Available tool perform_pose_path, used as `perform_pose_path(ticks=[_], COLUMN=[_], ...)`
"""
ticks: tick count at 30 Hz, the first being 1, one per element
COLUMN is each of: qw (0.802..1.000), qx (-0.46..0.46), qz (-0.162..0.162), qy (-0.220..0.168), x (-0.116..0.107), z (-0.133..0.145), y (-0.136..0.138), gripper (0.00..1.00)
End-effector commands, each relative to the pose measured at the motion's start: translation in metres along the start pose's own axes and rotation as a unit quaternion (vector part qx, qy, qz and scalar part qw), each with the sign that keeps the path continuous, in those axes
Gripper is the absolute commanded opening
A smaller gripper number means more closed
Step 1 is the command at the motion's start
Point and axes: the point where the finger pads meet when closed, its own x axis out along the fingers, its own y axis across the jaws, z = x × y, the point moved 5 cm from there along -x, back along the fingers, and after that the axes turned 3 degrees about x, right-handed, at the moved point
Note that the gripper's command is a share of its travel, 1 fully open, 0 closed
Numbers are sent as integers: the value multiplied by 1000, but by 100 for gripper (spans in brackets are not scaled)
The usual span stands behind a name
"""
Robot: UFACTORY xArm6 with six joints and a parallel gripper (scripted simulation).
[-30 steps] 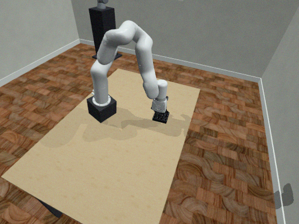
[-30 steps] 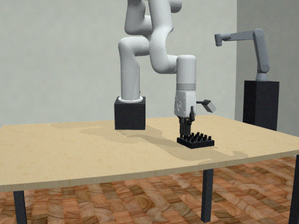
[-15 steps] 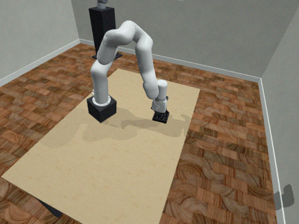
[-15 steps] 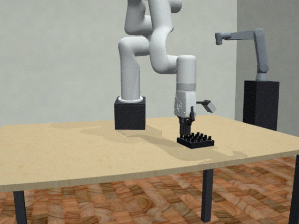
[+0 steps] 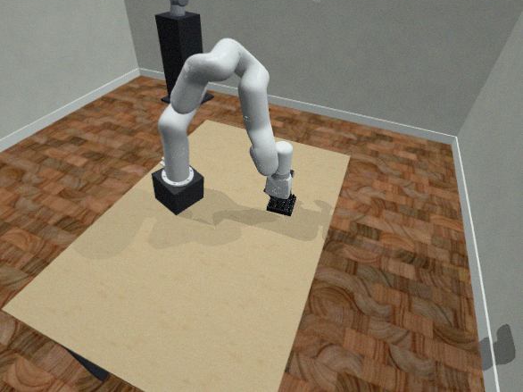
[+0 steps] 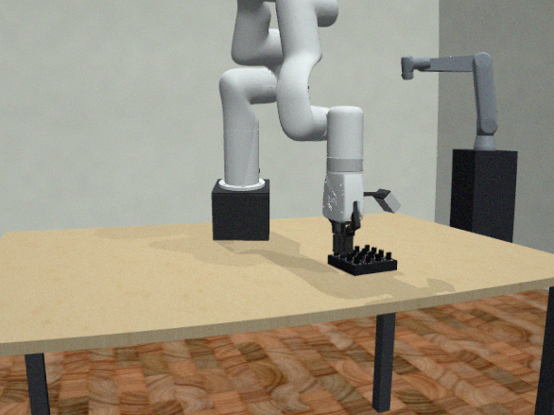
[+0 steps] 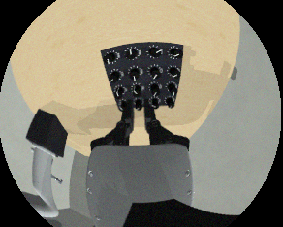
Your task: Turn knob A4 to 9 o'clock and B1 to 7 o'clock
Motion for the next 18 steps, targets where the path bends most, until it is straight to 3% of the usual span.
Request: perform_pose_path(ticks=[1, 18], qw=[1000, 1000], qx=[0, 0], qz=[2, 2], qy=[0, 0], x=[1, 2], z=[0, 0], y=[1, 1], gripper=[19, 19])
